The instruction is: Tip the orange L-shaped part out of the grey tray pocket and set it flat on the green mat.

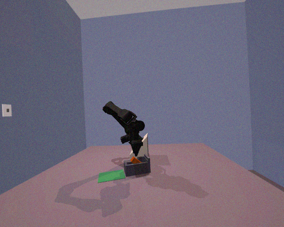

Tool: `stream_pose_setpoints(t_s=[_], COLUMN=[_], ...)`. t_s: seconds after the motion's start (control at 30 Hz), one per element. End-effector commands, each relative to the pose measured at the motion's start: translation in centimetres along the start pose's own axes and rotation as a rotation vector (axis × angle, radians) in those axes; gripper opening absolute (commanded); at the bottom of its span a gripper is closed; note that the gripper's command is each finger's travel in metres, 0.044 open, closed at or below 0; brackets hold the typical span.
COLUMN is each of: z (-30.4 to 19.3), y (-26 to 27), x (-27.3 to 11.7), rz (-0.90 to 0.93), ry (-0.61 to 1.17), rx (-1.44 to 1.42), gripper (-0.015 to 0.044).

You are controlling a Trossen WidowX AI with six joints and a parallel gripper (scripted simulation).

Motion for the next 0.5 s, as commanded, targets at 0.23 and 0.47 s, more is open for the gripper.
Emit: stream_pose_setpoints(t_s=[0.23,0.47], z=[0.0,0.1], y=[0.0,0.0], x=[1.9,3.0], rz=[0.001,0.001], ry=[-0.005,-0.005], rx=[-0.006,-0.006], gripper=[0.028,0.028])
Point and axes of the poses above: the point midway between the two fingers, 35 mm back from their tips, its own x axis out along the fingers, its own y axis across the jaws, z = x × y, the point moved 1 cm from there along -x, back along the fingers, and after that the axes turned 14 degrees about x, right-handed, at the moved point
